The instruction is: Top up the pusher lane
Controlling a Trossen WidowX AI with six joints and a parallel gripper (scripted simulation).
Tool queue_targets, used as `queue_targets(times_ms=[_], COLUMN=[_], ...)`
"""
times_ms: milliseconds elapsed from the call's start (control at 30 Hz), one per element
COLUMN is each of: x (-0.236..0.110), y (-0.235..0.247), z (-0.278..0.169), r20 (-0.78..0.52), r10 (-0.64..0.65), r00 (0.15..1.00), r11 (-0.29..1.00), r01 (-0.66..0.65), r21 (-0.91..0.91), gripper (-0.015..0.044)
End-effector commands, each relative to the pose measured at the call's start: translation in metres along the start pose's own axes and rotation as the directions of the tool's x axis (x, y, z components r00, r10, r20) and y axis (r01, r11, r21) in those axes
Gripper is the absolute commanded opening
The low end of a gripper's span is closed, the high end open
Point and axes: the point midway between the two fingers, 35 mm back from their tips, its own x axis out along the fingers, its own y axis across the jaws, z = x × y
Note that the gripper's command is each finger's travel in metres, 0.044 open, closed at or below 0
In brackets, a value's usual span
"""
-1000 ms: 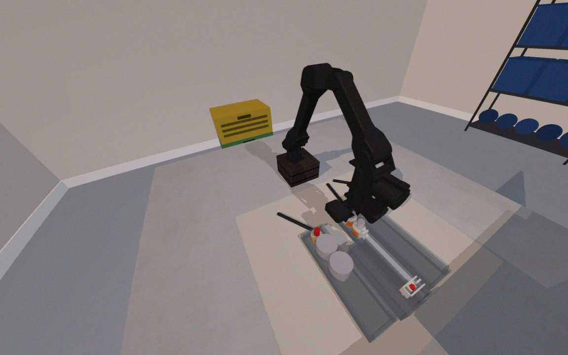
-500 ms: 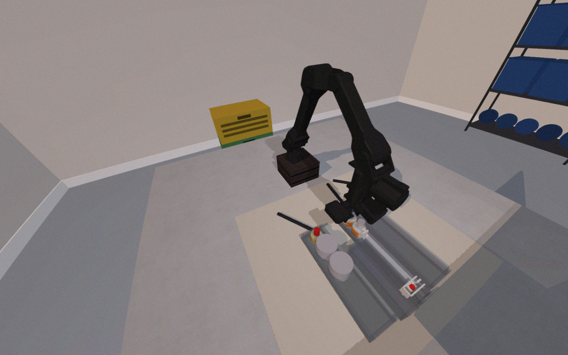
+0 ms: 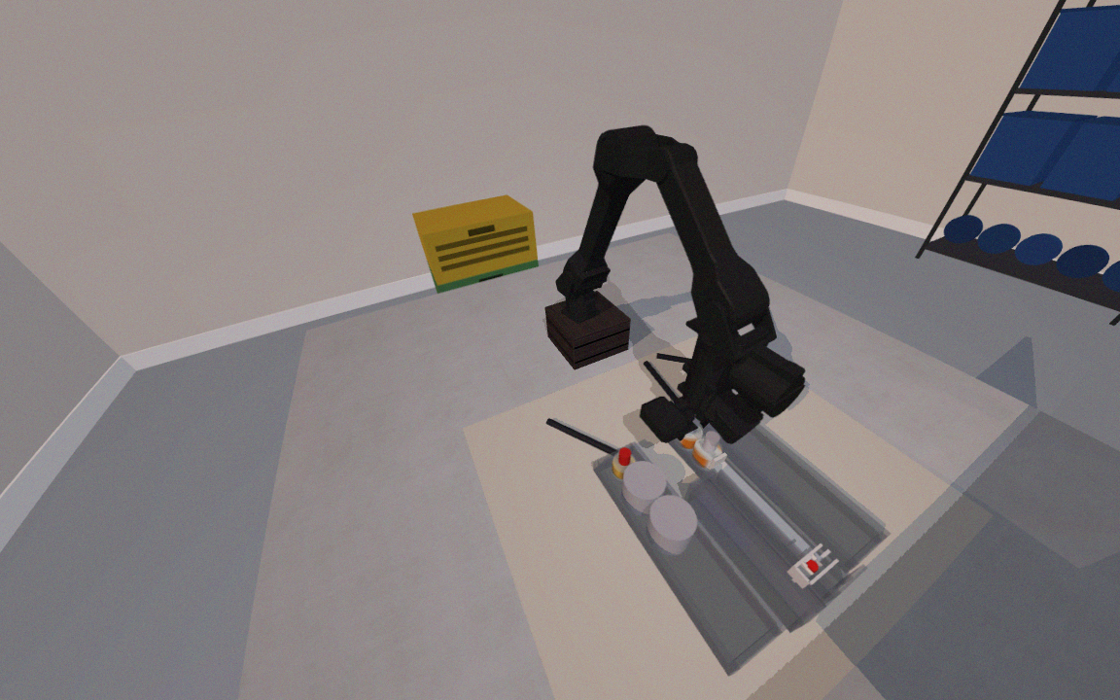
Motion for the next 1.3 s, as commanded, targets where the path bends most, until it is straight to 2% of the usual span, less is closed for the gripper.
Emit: queue_targets(times_ms=[0, 1267], x=[-0.0001, 0.0002], y=[0.0004, 0.0004], z=[0.0062, -0.0002], r20=[0.029, 0.028], r10=[0.002, 0.002], r00=[1.000, 1.000], r11=[1.000, 1.000], r01=[-0.002, -0.002], r21=[-0.003, -0.003], gripper=[0.0000, 0.0000])
